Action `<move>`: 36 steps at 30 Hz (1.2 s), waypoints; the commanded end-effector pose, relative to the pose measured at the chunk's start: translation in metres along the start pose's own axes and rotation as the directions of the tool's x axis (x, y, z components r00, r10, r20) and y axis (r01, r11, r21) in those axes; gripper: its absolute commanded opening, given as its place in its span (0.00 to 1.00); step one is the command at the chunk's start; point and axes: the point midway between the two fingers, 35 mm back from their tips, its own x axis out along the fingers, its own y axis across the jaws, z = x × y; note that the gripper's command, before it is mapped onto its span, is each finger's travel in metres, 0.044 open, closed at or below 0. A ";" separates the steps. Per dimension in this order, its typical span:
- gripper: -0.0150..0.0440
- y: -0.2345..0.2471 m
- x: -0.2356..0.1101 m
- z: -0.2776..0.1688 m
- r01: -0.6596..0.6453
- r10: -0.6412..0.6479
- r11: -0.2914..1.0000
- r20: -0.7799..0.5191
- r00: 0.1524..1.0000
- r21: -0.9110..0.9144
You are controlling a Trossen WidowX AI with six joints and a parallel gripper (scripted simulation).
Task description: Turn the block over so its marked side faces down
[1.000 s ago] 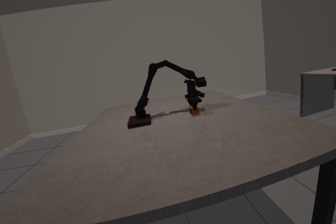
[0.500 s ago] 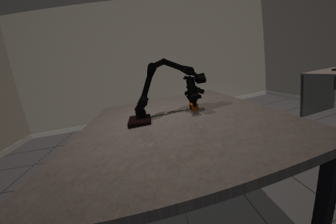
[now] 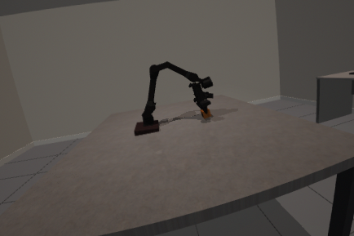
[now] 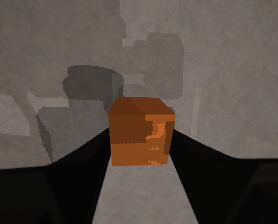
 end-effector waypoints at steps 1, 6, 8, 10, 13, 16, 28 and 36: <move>0.25 0.000 -0.003 0.001 -0.003 0.003 1.000 0.065 0.998 -0.004; 0.25 0.000 -0.002 0.000 -0.003 0.003 1.000 0.138 0.990 -0.005; 0.25 0.000 -0.003 -0.001 -0.002 0.003 1.000 0.168 0.986 -0.005; 0.25 0.000 -0.003 -0.001 -0.002 0.003 1.000 0.197 0.980 -0.006; 0.25 0.000 -0.003 -0.003 -0.001 0.002 1.000 0.240 0.971 -0.007; 0.25 0.000 -0.004 -0.004 0.001 0.002 1.000 0.283 0.959 -0.009; 0.25 0.000 0.006 -0.002 0.000 0.003 1.000 0.371 0.929 -0.006; 0.25 -0.001 0.021 0.001 -0.003 0.004 1.000 0.485 0.874 -0.003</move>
